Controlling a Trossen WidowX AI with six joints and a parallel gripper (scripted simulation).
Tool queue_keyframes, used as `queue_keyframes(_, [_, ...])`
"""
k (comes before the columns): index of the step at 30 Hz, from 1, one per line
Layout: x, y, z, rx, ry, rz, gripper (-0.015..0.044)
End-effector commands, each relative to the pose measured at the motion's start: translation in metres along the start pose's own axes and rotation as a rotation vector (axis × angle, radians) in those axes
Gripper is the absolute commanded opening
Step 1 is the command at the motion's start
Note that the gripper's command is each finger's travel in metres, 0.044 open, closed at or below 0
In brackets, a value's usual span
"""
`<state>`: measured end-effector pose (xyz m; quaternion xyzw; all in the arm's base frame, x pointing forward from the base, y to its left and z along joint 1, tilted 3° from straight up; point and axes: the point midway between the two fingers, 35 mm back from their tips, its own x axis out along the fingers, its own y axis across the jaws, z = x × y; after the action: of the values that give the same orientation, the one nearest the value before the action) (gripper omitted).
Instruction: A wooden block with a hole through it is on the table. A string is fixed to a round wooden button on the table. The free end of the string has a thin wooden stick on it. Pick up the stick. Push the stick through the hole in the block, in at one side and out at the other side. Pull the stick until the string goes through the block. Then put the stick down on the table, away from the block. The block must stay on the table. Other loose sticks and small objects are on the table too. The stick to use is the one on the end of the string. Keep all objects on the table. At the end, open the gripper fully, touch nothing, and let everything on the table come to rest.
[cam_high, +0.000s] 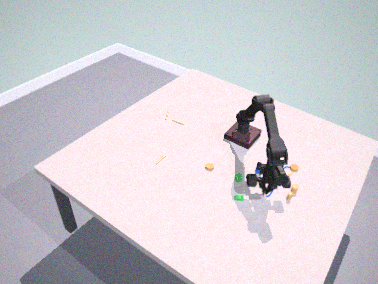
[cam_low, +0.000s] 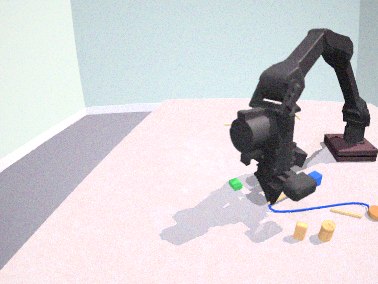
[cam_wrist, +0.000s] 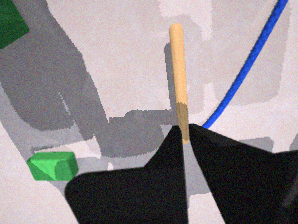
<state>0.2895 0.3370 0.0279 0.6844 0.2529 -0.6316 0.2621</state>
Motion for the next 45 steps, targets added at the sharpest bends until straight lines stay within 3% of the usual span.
queue_keyframes(1, [-0.002, 0.000, 0.004, -0.002, 0.004, 0.002, 0.0000])
queue_keyframes(45, [-0.002, 0.000, 0.057, -0.003, 0.002, 0.002, 0.0000])
